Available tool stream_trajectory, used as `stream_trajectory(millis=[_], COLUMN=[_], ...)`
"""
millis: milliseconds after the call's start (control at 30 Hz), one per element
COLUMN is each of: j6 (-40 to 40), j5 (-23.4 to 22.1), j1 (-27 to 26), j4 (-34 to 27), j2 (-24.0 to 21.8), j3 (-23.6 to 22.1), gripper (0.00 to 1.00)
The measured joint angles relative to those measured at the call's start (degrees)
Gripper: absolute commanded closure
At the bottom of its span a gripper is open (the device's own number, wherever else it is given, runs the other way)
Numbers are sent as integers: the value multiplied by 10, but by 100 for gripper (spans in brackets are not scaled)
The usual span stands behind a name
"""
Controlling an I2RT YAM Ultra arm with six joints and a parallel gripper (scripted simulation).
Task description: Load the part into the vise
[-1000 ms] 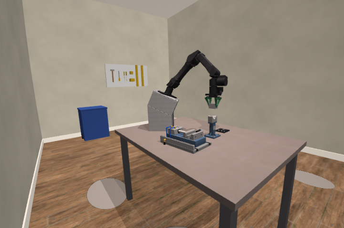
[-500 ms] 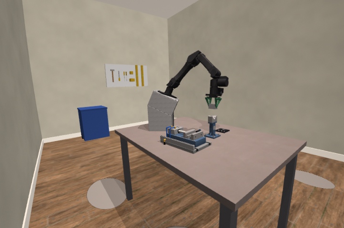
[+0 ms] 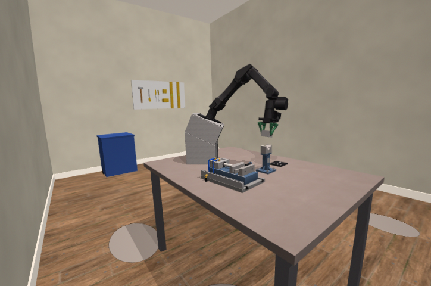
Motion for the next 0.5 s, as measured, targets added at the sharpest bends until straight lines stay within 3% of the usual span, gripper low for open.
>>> stream_trajectory(millis=[500], j6=[34], j5=[89], j1=[38], j4=[-22], j2=[17], j3=[24], gripper=[100])
